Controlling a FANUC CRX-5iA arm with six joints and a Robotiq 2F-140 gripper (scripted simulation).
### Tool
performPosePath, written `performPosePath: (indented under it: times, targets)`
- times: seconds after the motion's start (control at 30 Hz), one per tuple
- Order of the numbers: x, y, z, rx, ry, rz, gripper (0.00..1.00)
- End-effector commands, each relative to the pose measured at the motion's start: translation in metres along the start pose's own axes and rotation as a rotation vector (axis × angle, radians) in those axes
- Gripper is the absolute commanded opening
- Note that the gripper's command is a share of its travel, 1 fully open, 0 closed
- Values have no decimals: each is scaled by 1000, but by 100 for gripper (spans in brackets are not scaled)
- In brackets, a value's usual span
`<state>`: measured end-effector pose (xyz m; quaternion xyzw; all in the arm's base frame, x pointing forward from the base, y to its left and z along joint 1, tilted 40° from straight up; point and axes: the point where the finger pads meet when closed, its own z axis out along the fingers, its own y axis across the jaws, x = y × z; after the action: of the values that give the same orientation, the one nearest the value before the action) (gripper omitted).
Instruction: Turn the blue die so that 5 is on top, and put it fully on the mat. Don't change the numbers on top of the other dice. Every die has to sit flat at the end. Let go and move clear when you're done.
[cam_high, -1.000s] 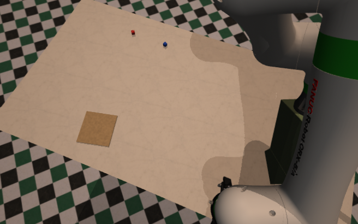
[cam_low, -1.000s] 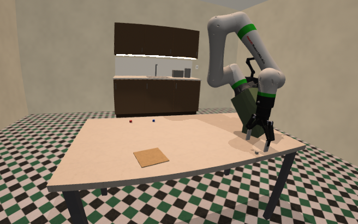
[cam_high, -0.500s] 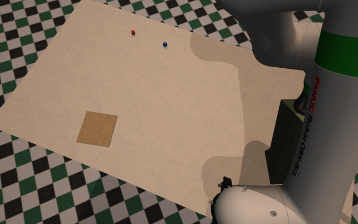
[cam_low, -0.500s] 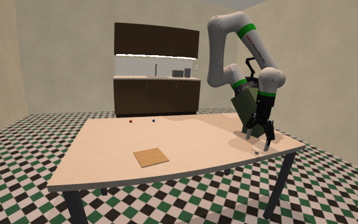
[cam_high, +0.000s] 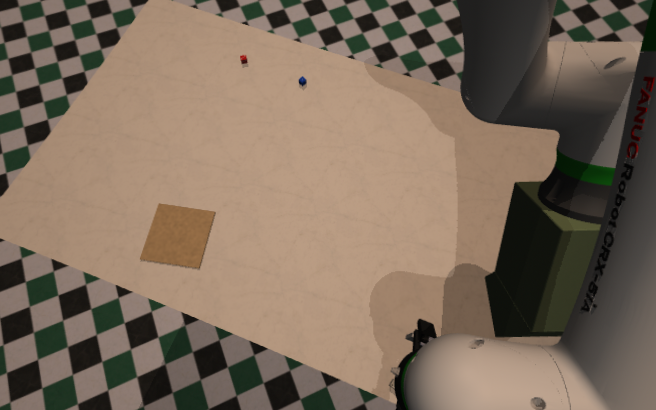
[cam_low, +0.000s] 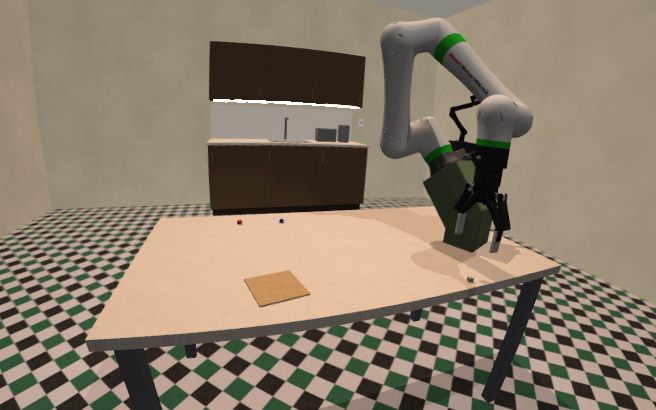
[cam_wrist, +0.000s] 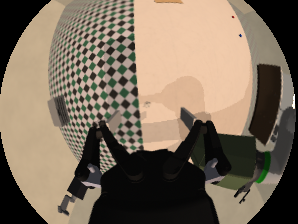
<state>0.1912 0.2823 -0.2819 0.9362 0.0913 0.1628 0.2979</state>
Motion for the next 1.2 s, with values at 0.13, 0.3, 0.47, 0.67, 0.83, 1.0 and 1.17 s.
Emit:
performPosePath:
  times: [0.13, 0.3, 0.47, 0.67, 0.83, 1.0, 1.17]
  targets:
    - [0, 0, -19, -1, 0, 0, 100]
    - [0, 0, -20, -1, 0, 0, 100]
    - [1, 0, -20, 0, 0, 1, 100]
    - [20, -1, -25, 14, -16, 7, 100]
    - [79, 4, -38, 57, -51, 30, 100]
    - [155, 27, -47, 102, -76, 67, 100]
    - [187, 41, -49, 117, -80, 84, 100]
